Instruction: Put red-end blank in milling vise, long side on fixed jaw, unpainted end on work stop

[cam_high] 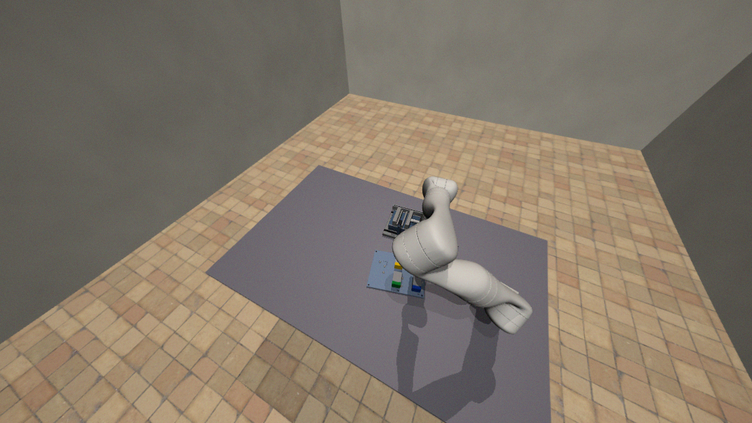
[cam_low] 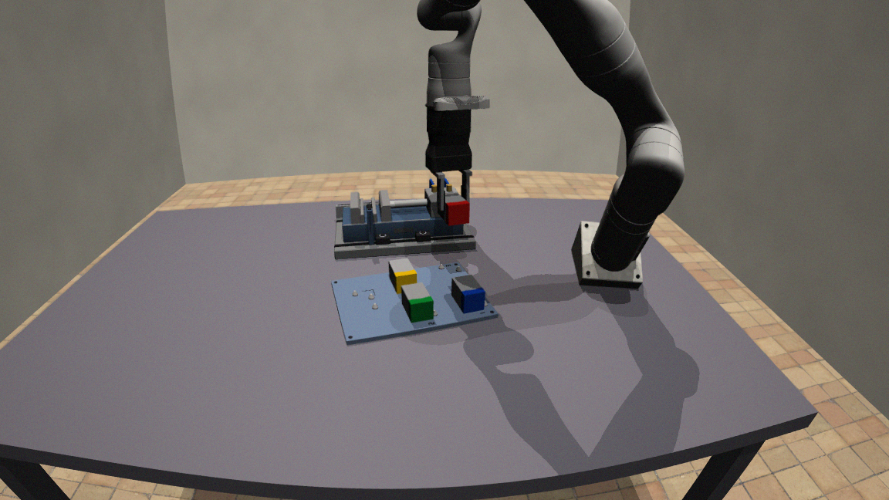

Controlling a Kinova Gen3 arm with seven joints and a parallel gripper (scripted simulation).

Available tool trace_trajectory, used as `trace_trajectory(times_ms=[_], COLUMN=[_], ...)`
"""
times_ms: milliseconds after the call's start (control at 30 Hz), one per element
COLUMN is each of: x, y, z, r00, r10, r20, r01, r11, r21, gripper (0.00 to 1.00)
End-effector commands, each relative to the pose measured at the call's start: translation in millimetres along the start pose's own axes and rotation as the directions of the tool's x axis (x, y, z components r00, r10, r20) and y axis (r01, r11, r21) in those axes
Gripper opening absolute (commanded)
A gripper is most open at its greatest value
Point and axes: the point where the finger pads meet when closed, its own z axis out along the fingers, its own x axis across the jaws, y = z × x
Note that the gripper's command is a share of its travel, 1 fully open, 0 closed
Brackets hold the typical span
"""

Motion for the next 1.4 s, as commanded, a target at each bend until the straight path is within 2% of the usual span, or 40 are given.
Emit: trace_trajectory(times_ms=[0,533,1367], x=[3,5,5], y=[2,3,3], z=[-8.1,-20.4,-11.9], r00=[1.000,1.000,1.000], r10=[-0.006,-0.006,-0.006], r20=[-0.010,-0.010,-0.011], r01=[0.006,0.006,0.006], r11=[1.000,1.000,1.000], r21=[-0.011,-0.011,-0.011], gripper=[0.00,0.00,0.00])
